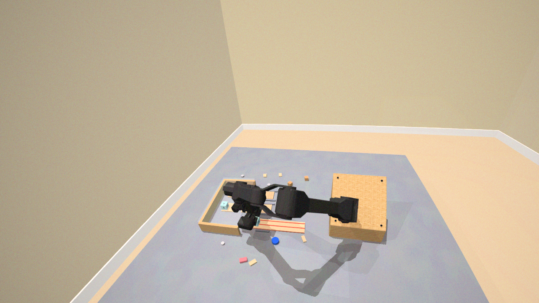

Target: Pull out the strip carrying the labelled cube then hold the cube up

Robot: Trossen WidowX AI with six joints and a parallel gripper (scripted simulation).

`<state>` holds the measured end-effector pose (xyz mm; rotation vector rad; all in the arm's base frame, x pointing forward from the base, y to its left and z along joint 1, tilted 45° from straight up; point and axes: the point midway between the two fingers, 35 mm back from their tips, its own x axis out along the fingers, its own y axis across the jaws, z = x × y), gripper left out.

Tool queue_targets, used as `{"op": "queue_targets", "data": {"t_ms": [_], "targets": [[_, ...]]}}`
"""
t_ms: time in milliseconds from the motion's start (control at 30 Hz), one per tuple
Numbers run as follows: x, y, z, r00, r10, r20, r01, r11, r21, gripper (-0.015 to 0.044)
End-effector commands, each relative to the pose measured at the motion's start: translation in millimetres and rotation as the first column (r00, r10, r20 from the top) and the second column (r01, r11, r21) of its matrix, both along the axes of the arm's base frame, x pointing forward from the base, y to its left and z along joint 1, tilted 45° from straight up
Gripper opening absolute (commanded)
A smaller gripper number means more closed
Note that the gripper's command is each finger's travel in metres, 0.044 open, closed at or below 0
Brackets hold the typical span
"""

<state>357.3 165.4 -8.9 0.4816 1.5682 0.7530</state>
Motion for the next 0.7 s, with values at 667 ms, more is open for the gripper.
{"op": "queue_targets", "data": {"t_ms": [667], "targets": [[-66,-49,17,1.0,-0.008,0.002,0.008,1.0,0.001,0.0]]}}
